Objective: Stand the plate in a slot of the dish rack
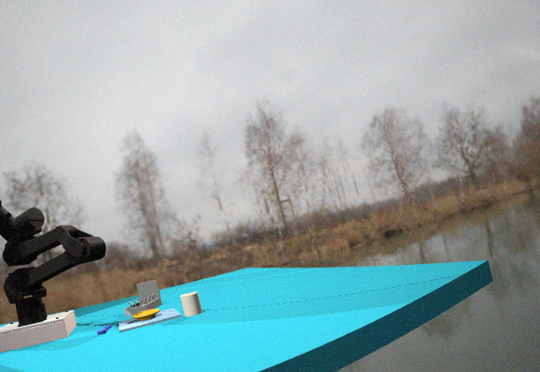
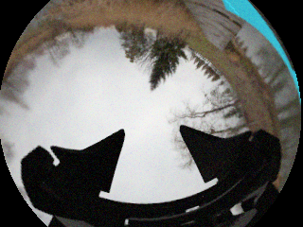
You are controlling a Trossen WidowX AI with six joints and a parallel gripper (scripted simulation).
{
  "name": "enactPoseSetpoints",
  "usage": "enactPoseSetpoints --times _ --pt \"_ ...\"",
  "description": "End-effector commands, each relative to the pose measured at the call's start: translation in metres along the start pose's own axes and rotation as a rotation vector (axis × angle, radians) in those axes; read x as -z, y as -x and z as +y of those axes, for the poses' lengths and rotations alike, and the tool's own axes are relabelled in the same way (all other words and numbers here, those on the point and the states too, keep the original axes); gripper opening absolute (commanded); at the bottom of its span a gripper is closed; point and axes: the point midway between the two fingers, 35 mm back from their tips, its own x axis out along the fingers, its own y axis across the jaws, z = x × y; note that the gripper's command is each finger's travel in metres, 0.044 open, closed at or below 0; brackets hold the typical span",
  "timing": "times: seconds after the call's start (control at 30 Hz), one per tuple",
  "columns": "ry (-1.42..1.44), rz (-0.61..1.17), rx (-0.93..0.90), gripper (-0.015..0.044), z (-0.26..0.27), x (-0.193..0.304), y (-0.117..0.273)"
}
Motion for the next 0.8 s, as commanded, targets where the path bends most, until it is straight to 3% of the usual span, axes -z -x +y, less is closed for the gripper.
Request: enactPoseSetpoints --times 0.0,0.77 --pt "-0.002 -0.002 -0.004 0.04 0.001 0.0 0.0" --pt "-0.224 -0.085 -0.568 0.04 0.13 -0.01 0.015"
